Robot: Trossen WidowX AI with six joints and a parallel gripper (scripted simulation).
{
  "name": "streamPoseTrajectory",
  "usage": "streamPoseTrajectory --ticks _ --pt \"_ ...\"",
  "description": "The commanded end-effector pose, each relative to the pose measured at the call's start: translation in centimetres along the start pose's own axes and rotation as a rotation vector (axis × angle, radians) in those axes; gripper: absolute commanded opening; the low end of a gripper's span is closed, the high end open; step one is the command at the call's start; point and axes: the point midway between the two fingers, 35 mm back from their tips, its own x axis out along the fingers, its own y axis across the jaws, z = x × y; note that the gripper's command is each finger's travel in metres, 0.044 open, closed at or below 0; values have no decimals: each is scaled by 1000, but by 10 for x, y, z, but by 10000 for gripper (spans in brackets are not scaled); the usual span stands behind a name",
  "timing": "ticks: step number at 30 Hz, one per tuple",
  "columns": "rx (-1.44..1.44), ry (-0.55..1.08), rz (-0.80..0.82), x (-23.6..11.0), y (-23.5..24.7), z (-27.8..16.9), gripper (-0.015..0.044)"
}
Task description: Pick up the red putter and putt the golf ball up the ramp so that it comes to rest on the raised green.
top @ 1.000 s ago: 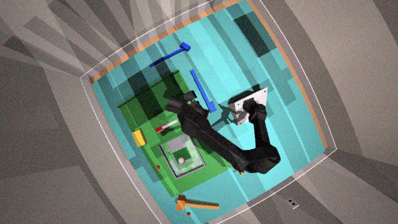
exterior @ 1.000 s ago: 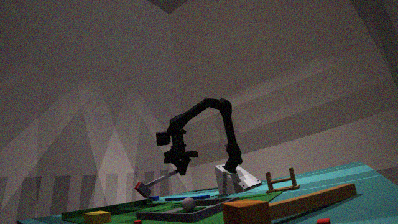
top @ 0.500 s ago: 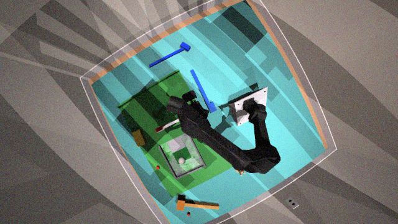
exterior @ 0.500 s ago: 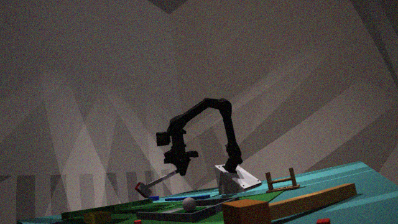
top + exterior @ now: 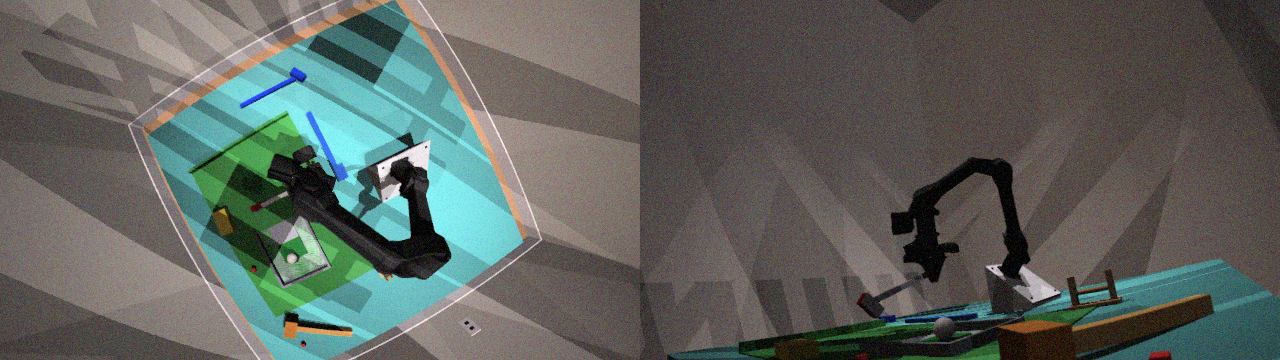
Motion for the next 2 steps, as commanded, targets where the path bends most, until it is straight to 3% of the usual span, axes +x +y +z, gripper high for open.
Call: streamPoseTrajectory --ticks 1,2 --pt "3 -4 -1 0 -1 0 0" --pt "3 -4 -1 0 -1 0 0"
